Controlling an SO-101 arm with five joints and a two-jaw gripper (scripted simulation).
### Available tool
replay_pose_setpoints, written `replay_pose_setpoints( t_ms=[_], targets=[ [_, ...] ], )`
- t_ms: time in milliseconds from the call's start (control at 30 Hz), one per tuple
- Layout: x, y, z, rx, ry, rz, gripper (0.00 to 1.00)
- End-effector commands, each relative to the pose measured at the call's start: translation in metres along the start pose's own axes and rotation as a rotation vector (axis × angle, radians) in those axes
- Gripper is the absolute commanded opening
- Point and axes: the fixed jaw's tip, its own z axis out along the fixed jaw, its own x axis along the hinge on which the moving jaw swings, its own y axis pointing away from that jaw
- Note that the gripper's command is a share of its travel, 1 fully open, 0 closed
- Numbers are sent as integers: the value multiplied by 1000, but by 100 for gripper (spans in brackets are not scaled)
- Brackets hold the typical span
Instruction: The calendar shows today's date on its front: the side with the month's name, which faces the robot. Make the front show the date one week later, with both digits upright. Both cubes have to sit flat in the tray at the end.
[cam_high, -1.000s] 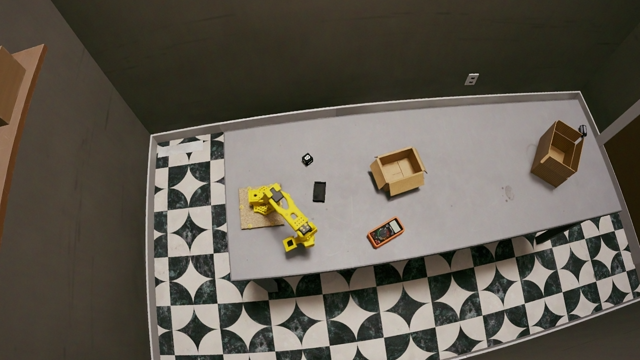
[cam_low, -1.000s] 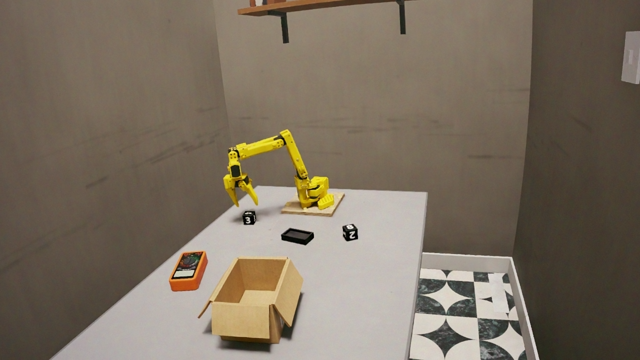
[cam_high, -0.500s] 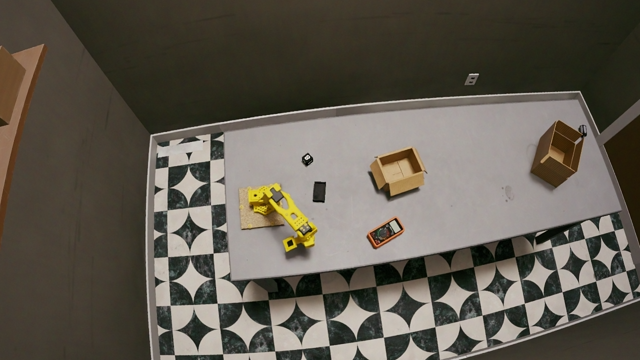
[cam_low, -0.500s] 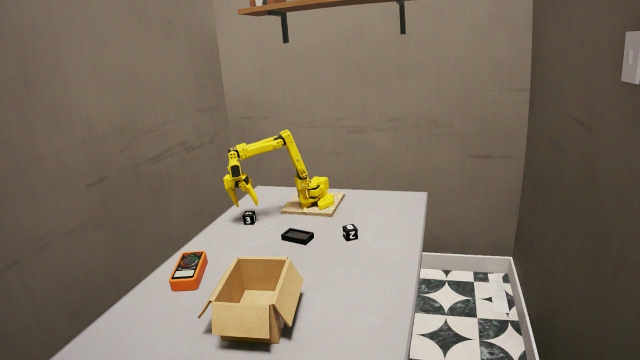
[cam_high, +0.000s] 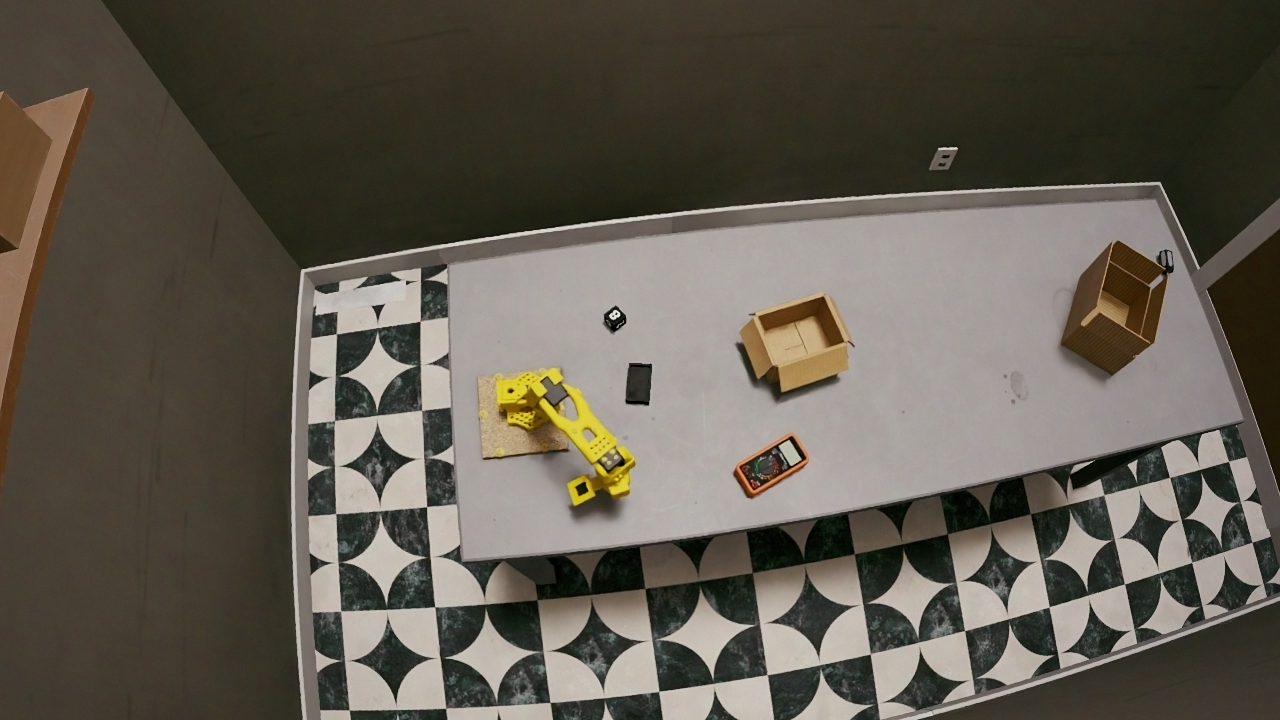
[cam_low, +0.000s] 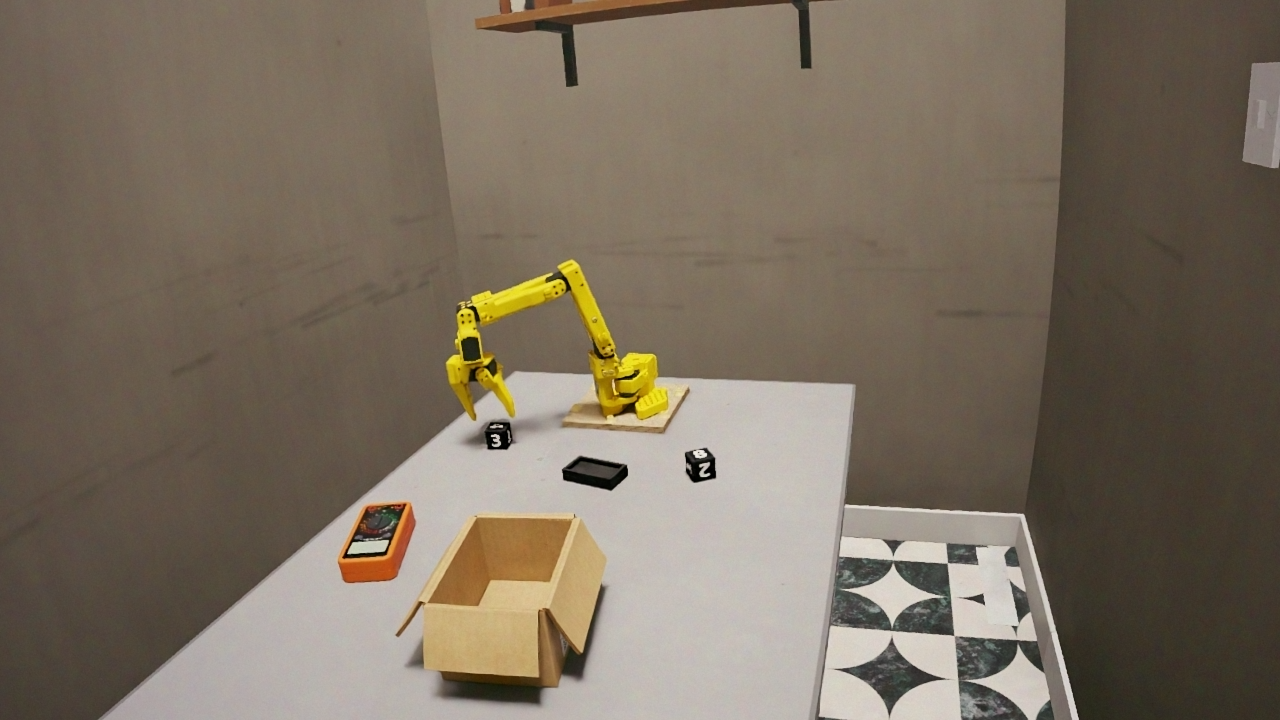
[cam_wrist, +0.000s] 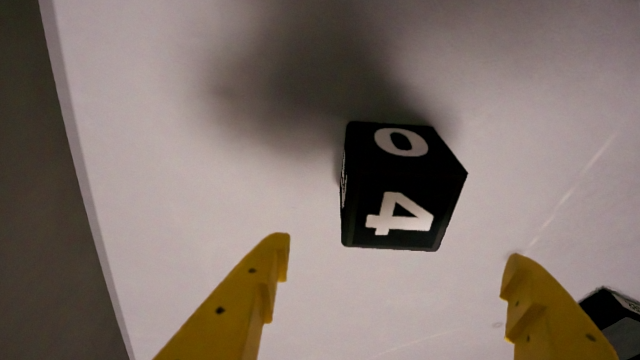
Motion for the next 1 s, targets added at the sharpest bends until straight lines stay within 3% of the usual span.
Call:
replay_pose_setpoints(
  t_ms=[0, 300, 967],
  targets=[
    [-2, -1, 10, 15, -5, -3, 35],
    [-2, -1, 24, 15, -5, -3, 35],
    [-3, -2, 32, 15, -5, -4, 35]
  ],
)
